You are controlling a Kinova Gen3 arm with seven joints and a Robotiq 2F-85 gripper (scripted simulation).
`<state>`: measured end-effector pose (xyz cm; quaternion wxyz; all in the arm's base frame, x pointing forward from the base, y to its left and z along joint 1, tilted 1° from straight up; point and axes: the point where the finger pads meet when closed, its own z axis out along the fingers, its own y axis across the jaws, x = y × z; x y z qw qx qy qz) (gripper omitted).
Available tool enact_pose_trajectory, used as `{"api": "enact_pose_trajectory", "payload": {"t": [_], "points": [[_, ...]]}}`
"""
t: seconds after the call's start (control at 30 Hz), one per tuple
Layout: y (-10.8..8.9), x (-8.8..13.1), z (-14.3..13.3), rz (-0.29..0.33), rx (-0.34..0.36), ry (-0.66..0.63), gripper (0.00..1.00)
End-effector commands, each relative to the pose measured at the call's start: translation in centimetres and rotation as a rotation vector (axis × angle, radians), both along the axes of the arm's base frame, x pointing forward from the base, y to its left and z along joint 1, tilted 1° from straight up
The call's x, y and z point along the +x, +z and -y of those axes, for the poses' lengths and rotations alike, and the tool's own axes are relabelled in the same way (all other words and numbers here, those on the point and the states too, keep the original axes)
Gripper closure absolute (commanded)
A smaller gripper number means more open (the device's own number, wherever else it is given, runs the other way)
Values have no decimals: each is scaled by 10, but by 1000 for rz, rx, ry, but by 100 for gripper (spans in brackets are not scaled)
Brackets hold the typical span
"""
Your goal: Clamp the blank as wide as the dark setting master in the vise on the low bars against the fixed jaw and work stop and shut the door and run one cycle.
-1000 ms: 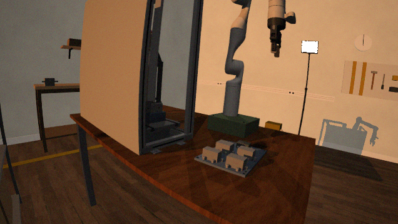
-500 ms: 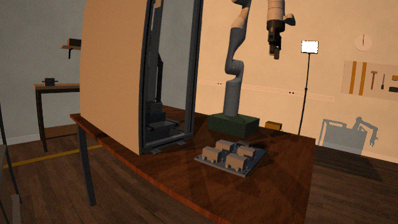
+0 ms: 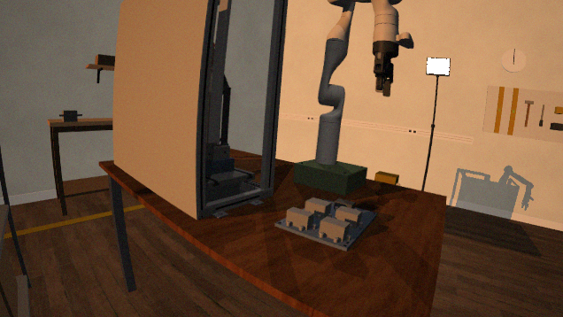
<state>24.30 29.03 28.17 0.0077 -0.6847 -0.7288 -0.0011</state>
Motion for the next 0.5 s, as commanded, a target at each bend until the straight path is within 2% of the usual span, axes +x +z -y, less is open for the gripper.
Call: {"api": "enact_pose_trajectory", "payload": {"t": [0.0,0.07,0.47], "points": [[-27,4,7,1,1,0,0],[-46,7,11,1,1,0,0],[-46,7,11,1,1,0,0]]}}
